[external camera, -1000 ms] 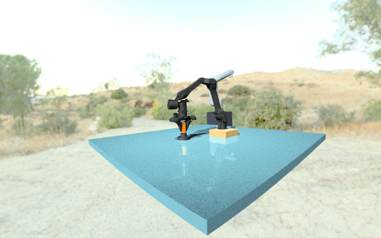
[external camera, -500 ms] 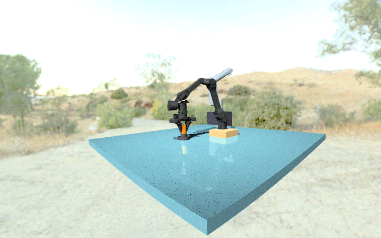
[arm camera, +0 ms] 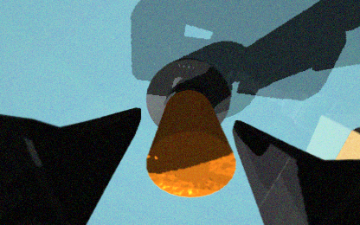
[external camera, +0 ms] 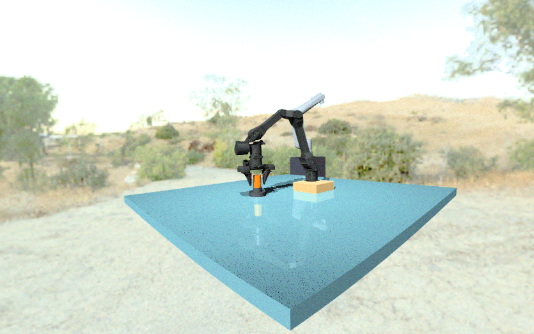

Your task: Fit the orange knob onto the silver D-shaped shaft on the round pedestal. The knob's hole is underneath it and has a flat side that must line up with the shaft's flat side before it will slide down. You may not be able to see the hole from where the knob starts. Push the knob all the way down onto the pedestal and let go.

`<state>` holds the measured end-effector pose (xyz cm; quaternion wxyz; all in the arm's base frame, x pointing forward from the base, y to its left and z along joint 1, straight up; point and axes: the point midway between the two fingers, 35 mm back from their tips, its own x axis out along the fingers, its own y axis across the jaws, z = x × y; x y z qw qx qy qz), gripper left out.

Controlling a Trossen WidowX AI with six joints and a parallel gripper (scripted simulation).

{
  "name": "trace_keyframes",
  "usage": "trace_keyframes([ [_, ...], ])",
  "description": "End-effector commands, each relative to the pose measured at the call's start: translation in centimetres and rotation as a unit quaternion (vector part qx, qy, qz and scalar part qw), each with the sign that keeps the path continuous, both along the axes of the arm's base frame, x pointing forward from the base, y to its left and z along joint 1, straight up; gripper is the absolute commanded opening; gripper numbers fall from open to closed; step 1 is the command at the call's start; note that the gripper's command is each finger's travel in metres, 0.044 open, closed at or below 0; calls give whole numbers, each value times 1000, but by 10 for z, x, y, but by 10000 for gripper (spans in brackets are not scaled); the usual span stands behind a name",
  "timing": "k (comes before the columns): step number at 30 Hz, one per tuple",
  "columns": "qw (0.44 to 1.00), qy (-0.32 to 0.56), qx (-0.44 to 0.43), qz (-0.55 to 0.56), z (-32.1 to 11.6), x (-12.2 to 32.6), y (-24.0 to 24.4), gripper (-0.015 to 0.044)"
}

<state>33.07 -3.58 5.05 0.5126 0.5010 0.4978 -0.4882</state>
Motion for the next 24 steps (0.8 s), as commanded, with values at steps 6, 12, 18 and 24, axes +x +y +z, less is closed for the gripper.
trace_keyframes([
  [6, 1000, 1, 0, 0, 0, 0, 0, 440],
  [12, 1000, 0, 0, 2, 34, 3, 0, 440],
  [18, 1000, 0, 0, 1, 95, -1, 0, 440],
  [24, 1000, 0, 0, 0, 97, -1, 0, 440],
])
